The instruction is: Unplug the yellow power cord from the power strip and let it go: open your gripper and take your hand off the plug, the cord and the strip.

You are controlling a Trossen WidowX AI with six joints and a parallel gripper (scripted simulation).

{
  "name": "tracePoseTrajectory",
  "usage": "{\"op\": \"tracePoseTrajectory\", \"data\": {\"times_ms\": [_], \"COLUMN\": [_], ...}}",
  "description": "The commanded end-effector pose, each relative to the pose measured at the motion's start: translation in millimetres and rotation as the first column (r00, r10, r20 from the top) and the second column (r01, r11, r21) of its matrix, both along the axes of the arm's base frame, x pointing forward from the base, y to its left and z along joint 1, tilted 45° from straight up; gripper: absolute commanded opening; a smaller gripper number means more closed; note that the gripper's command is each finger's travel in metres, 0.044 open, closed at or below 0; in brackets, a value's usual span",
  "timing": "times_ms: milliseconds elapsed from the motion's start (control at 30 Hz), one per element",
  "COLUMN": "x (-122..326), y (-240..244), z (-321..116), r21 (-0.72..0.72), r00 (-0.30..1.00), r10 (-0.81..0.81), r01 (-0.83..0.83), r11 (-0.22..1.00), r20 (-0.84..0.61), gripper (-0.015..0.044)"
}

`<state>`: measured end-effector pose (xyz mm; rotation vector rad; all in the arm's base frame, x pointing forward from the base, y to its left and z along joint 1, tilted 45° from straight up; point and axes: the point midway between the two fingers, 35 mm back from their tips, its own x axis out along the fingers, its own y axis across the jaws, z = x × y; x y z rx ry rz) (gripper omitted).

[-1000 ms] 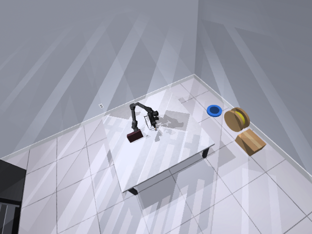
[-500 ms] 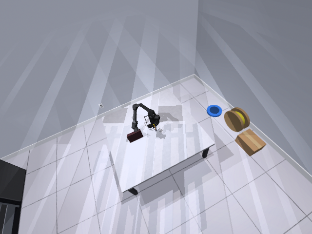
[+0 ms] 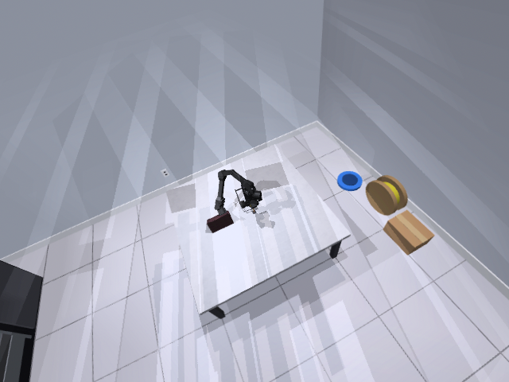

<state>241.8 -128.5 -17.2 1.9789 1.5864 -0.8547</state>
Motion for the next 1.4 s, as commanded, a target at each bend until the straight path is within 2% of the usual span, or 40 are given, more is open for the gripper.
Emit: {"op": "tracePoseTrajectory", "data": {"times_ms": [0,800,1333,1367], "x": [1.3,9.5,11.4,12.2], "y": [0.3,25.6,34.1,31.9], "z": [2.6,28.4,20.1,21.8], "r21": [0.002,0.004,0.005,-0.001], "r00": [1.000,1.000,1.000,1.000], "r10": [-0.010,-0.010,-0.010,-0.006], "r01": [0.010,0.010,0.010,0.006], "r11": [1.000,1.000,1.000,1.000], "r20": [-0.001,-0.001,-0.001,0.004], "gripper": [0.0160,0.0160,0.0160,0.0134]}}
